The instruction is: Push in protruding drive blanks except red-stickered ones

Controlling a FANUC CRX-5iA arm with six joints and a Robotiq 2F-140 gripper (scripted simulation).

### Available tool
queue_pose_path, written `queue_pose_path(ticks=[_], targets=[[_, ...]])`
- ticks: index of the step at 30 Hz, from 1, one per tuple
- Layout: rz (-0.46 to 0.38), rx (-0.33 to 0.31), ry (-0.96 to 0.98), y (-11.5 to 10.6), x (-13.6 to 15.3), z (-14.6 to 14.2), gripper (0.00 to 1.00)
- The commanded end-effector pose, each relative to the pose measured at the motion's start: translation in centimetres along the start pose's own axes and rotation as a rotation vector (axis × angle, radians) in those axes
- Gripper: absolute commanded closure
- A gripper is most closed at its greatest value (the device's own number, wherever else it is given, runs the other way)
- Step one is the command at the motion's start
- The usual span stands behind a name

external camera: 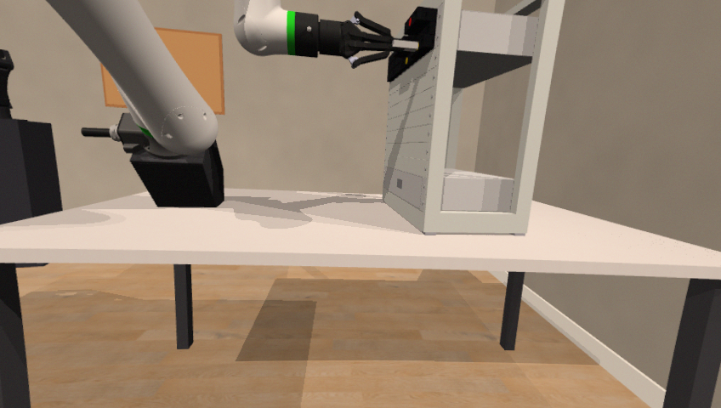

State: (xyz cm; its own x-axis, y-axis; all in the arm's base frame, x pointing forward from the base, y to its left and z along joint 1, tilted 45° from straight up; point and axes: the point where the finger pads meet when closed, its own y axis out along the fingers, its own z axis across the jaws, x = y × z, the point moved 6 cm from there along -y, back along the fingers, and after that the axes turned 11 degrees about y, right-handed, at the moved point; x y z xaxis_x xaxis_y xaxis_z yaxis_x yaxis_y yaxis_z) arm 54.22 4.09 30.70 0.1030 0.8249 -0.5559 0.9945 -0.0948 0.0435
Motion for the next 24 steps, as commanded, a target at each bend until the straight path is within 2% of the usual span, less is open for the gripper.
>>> queue_pose_path(ticks=[1, 24], targets=[[0.000, 0.000, 0.000, 0.10, 0.01, -0.03, 1.00], [0.000, 0.000, 0.000, 0.58, 0.01, -0.03, 1.00]])
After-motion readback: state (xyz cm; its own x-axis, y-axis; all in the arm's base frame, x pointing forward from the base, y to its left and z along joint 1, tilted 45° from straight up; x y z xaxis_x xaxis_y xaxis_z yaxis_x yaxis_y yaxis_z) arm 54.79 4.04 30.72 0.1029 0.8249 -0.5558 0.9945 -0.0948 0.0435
